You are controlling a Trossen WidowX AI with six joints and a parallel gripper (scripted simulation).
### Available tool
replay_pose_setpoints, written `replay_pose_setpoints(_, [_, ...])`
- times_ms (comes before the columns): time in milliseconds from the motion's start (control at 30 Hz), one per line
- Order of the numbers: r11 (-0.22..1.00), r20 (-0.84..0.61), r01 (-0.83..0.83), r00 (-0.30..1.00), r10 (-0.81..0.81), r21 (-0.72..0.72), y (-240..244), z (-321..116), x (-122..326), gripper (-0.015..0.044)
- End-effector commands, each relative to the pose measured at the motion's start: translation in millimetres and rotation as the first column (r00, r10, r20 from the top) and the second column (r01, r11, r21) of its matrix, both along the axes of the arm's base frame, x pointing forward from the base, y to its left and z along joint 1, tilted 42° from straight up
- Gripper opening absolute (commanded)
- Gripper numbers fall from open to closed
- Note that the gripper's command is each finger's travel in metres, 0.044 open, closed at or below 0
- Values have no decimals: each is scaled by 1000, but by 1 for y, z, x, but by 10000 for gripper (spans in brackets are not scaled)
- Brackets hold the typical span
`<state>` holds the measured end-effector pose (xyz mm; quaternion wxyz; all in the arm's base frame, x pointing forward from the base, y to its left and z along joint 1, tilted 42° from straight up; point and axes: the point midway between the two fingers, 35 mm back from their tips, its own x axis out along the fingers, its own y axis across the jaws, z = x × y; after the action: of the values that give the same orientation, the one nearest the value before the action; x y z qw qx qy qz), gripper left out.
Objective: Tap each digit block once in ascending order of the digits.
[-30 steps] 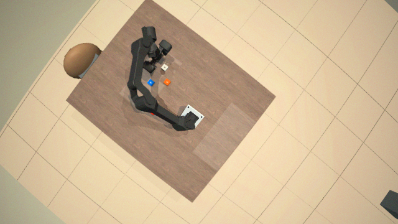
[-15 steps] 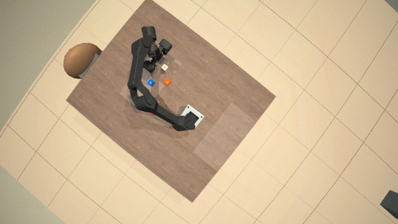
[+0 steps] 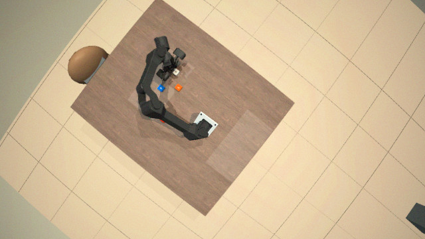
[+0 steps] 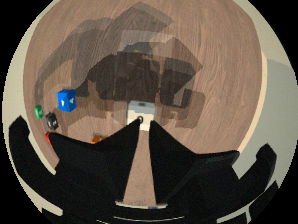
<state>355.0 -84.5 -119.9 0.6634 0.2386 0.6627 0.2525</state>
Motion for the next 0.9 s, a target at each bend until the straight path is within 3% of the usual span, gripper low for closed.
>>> replay_pose_setpoints(0, [1000, 0, 6, 1000, -6, 3, 1, 0, 0, 20])
replay_pose_setpoints(867, [1000, 0, 6, 1000, -6, 5, 21, -23, -1, 20])
